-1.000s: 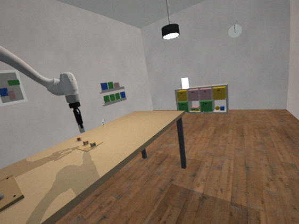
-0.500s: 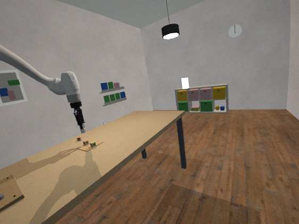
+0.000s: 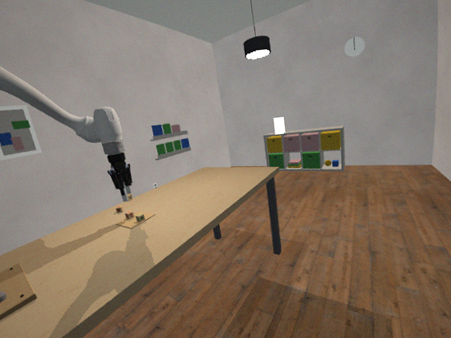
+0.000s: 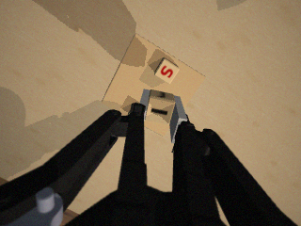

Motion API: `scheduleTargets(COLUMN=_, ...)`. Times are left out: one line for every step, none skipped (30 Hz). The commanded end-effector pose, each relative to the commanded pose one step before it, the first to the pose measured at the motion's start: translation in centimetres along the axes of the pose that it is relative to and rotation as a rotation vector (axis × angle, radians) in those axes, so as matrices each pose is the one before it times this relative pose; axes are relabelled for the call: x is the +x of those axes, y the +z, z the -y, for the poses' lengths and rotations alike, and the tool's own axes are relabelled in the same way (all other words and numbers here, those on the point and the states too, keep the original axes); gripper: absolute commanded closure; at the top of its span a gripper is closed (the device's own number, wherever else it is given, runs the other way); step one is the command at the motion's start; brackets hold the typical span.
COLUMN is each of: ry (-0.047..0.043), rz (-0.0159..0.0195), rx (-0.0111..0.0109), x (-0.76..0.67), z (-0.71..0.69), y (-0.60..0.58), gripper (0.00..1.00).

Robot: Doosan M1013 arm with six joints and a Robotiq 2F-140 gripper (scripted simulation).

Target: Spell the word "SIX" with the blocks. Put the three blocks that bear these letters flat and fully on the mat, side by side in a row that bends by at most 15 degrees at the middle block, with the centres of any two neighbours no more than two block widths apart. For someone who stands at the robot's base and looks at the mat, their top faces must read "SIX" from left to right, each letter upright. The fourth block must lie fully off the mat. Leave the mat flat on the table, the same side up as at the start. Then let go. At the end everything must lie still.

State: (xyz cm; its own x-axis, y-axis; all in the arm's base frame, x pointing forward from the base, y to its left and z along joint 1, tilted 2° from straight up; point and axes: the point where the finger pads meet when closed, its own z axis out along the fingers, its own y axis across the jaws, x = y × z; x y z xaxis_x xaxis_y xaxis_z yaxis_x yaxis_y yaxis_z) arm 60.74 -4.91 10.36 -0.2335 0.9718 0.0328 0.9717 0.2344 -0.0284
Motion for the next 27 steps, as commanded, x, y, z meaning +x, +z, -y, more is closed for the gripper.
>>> scheduleTargets(ry=0.13884, rz=0.00805, rx=0.00500, x=-0.692, z=0.513, y=-0.040, gripper=0.84)
scheduleTargets(ry=0.03305, rz=-0.00001, rx=0.00001, x=-0.155, z=0.056, y=-0.005, gripper=0.84)
scheduleTargets(ry=0.03274, rz=-0.00001, rx=0.00001, x=-0.156, z=0.051, y=-0.005, gripper=0.84)
scheduleTargets(ry=0.03339, rz=-0.00001, rx=0.00001, x=-0.160, z=0.047, y=-0.005, gripper=0.84)
scheduleTargets(ry=0.03244, rz=-0.00001, rx=0.00001, x=-0.157, z=0.041, y=-0.005, gripper=0.84)
scheduleTargets(ry=0.02461, rz=0.00000, rx=0.00001, x=-0.120, z=0.027, y=-0.004, gripper=0.84)
scheduleTargets(ry=0.01743, rz=0.00000, rx=0.00000, x=-0.085, z=0.017, y=-0.003, gripper=0.84)
scheduleTargets(ry=0.01200, rz=0.00000, rx=0.00000, x=-0.059, z=0.011, y=-0.002, gripper=0.84)
scheduleTargets(ry=0.01116, rz=0.00000, rx=0.00000, x=-0.055, z=0.010, y=-0.002, gripper=0.84)
scheduleTargets(ry=0.00603, rz=0.00000, rx=0.00000, x=-0.030, z=0.005, y=-0.001, gripper=0.84)
scheduleTargets(ry=0.00233, rz=0.00000, rx=0.00000, x=-0.012, z=0.002, y=0.000, gripper=0.84)
scheduleTargets(ry=0.00035, rz=0.00000, rx=0.00000, x=-0.002, z=0.000, y=0.000, gripper=0.84)
scheduleTargets(ry=0.00000, rz=0.00000, rx=0.00000, x=0.000, z=0.000, y=0.000, gripper=0.84)
scheduleTargets(ry=0.00000, rz=0.00000, rx=0.00000, x=0.000, z=0.000, y=0.000, gripper=0.84)
scheduleTargets(ry=0.00000, rz=0.00000, rx=0.00000, x=0.000, z=0.000, y=0.000, gripper=0.84)
scheduleTargets(ry=0.00000, rz=0.00000, rx=0.00000, x=0.000, z=0.000, y=0.000, gripper=0.84)
scheduleTargets(ry=0.00000, rz=0.00000, rx=0.00000, x=0.000, z=0.000, y=0.000, gripper=0.84)
scheduleTargets(ry=0.00000, rz=0.00000, rx=0.00000, x=0.000, z=0.000, y=0.000, gripper=0.84)
scheduleTargets(ry=0.00000, rz=0.00000, rx=0.00000, x=0.000, z=0.000, y=0.000, gripper=0.84)
scheduleTargets(ry=0.00000, rz=0.00000, rx=0.00000, x=0.000, z=0.000, y=0.000, gripper=0.84)
scheduleTargets(ry=0.00000, rz=0.00000, rx=0.00000, x=0.000, z=0.000, y=0.000, gripper=0.84)
scheduleTargets(ry=0.00000, rz=0.00000, rx=0.00000, x=0.000, z=0.000, y=0.000, gripper=0.84)
scheduleTargets(ry=0.00000, rz=0.00000, rx=0.00000, x=0.000, z=0.000, y=0.000, gripper=0.84)
scheduleTargets(ry=0.00000, rz=0.00000, rx=0.00000, x=0.000, z=0.000, y=0.002, gripper=0.84)
scheduleTargets(ry=0.00001, rz=0.00001, rx=0.00000, x=0.000, z=0.000, y=0.015, gripper=0.84)
scheduleTargets(ry=0.00002, rz=0.00001, rx=0.00000, x=0.000, z=0.000, y=0.037, gripper=0.84)
scheduleTargets(ry=0.00003, rz=0.00003, rx=0.00001, x=0.000, z=0.000, y=0.068, gripper=0.84)
